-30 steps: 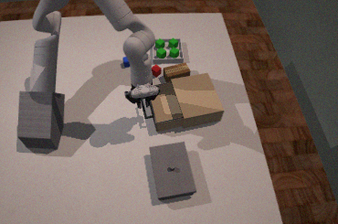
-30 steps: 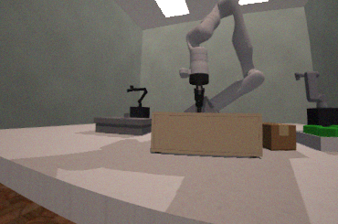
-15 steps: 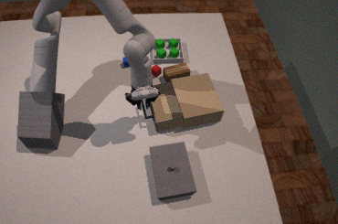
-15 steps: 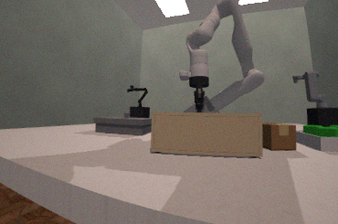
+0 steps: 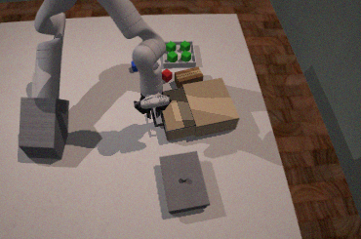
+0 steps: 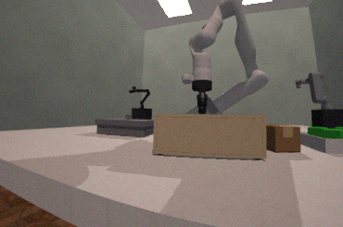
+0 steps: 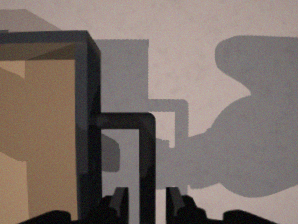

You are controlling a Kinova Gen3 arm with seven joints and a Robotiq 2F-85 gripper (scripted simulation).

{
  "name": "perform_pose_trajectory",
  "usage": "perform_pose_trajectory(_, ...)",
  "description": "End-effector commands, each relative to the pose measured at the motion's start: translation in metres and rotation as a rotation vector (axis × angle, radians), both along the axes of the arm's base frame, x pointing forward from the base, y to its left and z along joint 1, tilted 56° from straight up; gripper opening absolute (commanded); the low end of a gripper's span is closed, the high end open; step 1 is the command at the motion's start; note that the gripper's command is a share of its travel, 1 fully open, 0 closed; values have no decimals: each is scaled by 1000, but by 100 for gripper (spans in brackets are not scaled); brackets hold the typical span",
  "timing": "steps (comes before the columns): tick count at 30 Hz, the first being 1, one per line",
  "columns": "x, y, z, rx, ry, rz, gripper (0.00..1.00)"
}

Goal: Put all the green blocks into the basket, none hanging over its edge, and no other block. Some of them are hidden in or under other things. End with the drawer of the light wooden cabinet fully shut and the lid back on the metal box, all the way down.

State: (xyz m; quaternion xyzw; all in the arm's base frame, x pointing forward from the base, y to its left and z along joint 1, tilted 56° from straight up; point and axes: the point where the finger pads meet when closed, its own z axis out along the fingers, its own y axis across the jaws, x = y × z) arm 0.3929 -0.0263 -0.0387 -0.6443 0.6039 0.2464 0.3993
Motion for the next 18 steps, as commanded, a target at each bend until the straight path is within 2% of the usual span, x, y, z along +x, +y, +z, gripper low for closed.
perform_pose_trajectory(1, 0, 0, -1, -1, -1, -1, 30)
perform_pose_trajectory(18, 1, 2, -2, -1, -1, -1, 30)
